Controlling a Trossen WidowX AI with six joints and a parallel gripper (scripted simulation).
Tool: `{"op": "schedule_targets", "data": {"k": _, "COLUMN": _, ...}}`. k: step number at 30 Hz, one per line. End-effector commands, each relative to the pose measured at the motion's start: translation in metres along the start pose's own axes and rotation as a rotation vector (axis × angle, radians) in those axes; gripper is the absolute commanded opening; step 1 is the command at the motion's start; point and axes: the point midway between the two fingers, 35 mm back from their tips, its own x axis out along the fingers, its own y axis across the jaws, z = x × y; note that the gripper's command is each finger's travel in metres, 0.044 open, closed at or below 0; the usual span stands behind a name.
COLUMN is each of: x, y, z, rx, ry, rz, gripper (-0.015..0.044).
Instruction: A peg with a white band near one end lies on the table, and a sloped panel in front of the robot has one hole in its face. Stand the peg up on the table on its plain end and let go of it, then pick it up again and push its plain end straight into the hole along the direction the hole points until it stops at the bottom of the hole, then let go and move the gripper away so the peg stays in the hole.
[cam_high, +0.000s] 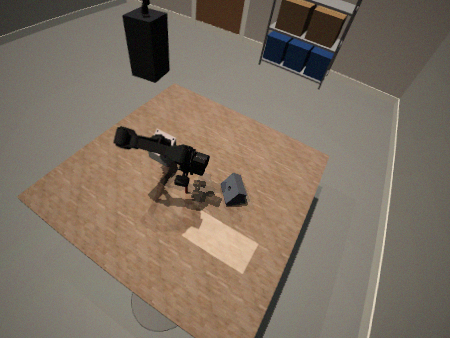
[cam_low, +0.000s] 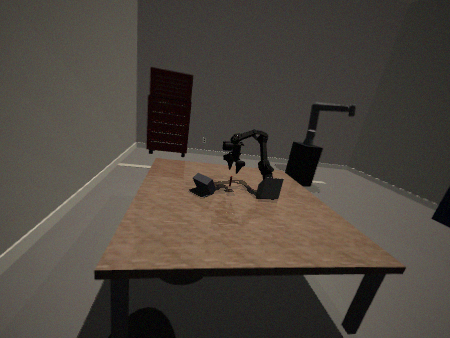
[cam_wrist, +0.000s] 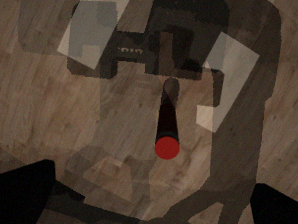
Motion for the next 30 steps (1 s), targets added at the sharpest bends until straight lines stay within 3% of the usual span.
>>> {"op": "schedule_targets", "data": {"k": 1, "x": -0.0020, "y": -0.0030, "z": 0.0015, "rx": -0.003, "ry": 0.010, "rz": -0.033, "gripper": 0.0440}}
{"op": "schedule_targets", "data": {"k": 8, "x": -0.0019, "y": -0.0030, "z": 0.0015, "rx": 0.014, "ry": 0.010, "rz": -0.033, "gripper": 0.0440}}
{"op": "schedule_targets", "data": {"k": 30, "x": 0.0018, "y": -0.0030, "z": 0.0015, "rx": 0.570, "ry": 0.001, "rz": -0.034, "gripper": 0.0440}}
